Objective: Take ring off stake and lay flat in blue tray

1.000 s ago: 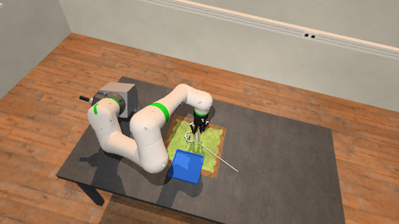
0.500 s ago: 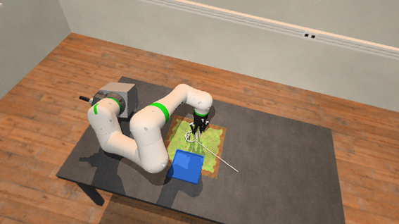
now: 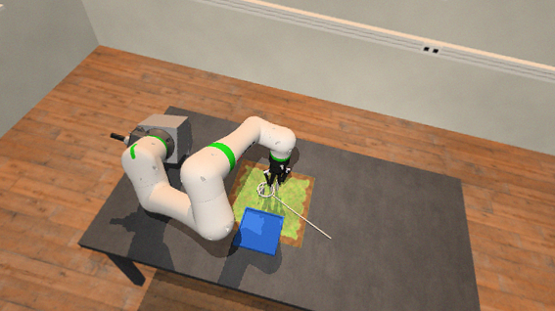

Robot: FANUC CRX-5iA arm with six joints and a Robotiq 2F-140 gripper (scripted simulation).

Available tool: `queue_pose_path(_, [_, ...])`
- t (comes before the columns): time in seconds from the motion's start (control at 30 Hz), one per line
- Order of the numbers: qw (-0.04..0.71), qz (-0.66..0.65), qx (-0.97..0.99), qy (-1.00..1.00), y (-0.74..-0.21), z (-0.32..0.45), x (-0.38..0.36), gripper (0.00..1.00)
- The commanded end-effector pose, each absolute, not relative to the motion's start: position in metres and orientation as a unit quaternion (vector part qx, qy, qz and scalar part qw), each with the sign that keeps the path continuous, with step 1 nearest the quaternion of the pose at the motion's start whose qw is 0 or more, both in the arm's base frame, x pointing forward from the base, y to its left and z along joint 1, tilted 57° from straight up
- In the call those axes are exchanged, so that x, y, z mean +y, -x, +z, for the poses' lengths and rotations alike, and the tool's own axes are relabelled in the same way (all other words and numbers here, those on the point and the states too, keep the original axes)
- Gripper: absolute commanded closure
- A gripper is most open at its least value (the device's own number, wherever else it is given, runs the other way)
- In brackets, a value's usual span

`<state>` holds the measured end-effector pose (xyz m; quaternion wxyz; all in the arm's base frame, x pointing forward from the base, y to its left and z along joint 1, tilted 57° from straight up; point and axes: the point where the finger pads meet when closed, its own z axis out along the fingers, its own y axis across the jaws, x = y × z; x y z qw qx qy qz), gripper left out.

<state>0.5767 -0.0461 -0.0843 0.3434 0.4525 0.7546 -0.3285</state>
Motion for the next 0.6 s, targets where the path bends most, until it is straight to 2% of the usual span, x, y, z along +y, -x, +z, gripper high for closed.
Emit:
queue_pose_path(0.0, [0.344, -0.328, 0.755, -0.452, -0.5772, -0.0839, -0.045, 0.76])
queue_pose_path(0.2, [0.344, -0.328, 0.755, -0.452, -0.5772, -0.0839, -0.045, 0.76])
queue_pose_path(0.23, [0.344, -0.328, 0.755, -0.452, -0.5772, -0.0839, -0.045, 0.9])
queue_pose_path(0.57, [0.344, -0.328, 0.755, -0.452, -0.5772, -0.0839, -0.045, 0.9])
